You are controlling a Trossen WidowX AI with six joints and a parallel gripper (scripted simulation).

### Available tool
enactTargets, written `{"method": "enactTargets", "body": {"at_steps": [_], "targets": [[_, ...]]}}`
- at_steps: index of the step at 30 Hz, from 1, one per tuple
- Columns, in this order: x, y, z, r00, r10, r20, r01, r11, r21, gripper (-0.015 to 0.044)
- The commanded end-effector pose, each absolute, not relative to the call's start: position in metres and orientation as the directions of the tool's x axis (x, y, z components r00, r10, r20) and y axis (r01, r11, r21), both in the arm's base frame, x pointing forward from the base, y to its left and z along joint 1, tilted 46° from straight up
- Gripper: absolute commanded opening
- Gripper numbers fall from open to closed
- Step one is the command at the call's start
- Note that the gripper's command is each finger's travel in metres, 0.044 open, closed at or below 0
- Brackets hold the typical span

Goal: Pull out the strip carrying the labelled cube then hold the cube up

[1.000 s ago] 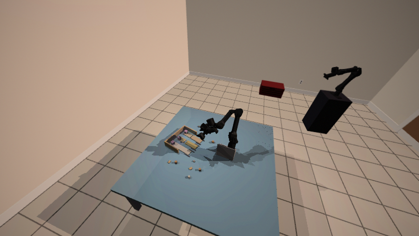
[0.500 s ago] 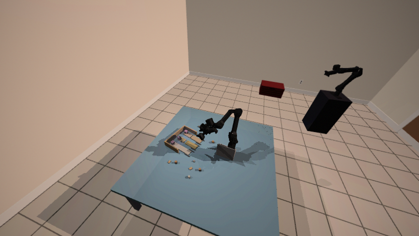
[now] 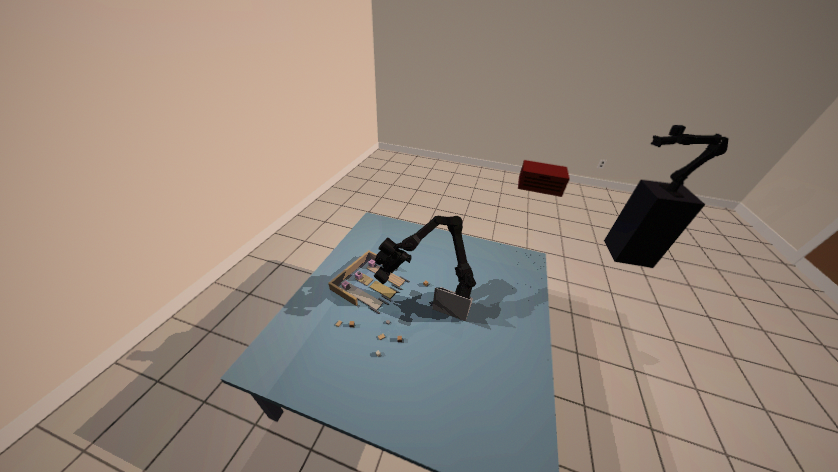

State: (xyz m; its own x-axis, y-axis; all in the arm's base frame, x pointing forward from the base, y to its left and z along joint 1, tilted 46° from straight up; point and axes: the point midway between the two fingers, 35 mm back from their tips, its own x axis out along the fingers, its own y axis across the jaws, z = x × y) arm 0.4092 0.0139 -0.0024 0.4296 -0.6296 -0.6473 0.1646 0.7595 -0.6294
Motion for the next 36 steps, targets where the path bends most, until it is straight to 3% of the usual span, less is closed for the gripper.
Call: {"method": "enactTargets", "body": {"at_steps": [1, 15, 36], "targets": [[0.427, 0.008, -0.038, 0.252, -0.657, -0.711, 0.226, 0.754, -0.616, 0.0], [0.427, -0.013, -0.102, -0.154, -0.689, -0.709, 0.358, 0.629, -0.69, 0.0], [0.424, -0.027, -0.111, -0.159, -0.689, -0.707, 0.359, 0.627, -0.691, 0.0]]}}
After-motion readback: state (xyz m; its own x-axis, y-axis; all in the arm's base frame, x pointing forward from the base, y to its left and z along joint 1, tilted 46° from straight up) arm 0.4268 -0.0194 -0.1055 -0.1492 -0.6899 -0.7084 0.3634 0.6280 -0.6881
